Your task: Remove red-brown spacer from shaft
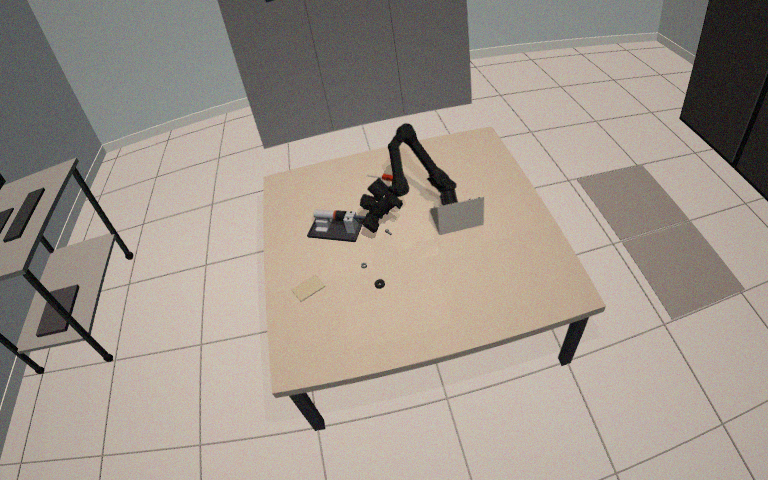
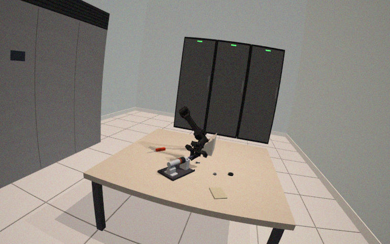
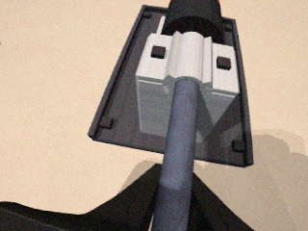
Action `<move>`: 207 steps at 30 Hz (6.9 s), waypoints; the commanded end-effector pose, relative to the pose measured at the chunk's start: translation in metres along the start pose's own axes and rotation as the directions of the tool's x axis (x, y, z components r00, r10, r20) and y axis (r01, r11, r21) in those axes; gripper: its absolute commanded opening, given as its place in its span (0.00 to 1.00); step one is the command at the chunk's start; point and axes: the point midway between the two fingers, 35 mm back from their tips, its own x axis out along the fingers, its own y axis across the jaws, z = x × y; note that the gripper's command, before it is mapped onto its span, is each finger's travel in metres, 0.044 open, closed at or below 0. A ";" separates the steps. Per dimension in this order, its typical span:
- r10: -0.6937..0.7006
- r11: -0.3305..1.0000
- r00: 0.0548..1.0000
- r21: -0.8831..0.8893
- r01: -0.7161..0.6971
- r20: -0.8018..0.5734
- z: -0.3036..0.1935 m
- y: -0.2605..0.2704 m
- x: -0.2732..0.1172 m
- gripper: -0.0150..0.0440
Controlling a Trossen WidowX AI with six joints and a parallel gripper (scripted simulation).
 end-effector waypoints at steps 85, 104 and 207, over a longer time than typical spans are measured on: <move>-0.004 1.000 1.000 0.006 0.004 -0.001 -0.008 0.000 -0.008 0.25; -0.004 1.000 1.000 0.005 0.004 -0.001 -0.010 0.000 -0.010 0.25; -0.003 1.000 1.000 0.005 0.003 -0.002 -0.019 0.000 -0.019 0.25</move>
